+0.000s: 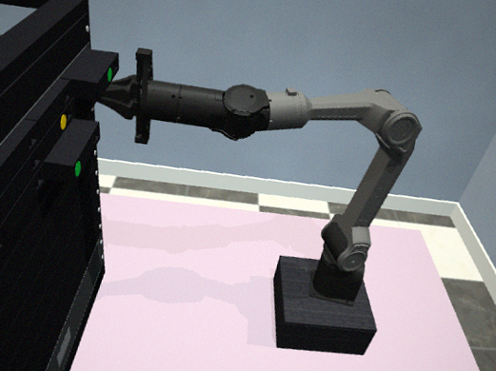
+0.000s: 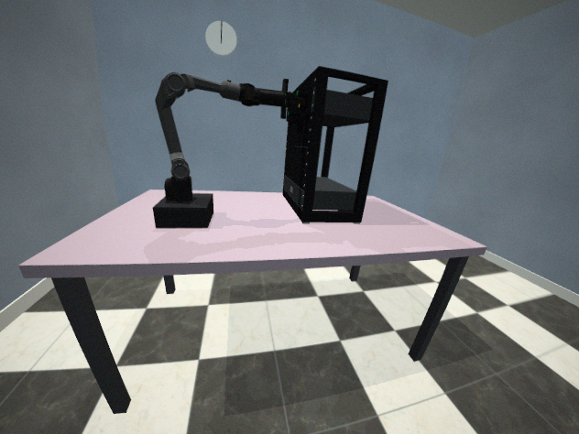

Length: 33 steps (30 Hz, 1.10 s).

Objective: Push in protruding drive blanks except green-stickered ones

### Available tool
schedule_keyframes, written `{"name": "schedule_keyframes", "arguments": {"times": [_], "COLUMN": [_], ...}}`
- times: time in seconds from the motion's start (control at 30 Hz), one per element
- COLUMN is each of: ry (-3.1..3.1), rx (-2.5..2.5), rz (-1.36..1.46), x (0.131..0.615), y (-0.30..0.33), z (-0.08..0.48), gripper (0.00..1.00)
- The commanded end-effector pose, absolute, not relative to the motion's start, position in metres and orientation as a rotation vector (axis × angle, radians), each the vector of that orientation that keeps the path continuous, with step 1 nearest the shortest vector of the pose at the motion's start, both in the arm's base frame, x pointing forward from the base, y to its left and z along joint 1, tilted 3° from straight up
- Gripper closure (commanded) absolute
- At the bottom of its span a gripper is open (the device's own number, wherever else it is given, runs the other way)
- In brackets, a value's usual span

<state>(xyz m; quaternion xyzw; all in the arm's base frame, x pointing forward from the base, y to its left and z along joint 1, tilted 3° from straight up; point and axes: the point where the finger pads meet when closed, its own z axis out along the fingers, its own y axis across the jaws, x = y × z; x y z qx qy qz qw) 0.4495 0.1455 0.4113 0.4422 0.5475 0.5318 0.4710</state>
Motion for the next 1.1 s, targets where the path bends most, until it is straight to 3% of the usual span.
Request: {"name": "schedule_keyframes", "arguments": {"times": [0.0,0.73,1.07], "ry": [1.349,1.349,1.349], "rx": [1.089,1.089,1.089], "rz": [1.297,1.297,1.297], "x": [0.454,0.454,0.406], "y": [0.147,0.147,0.139], "z": [0.406,0.406,0.406], "gripper": [1.00,1.00,1.00]}}
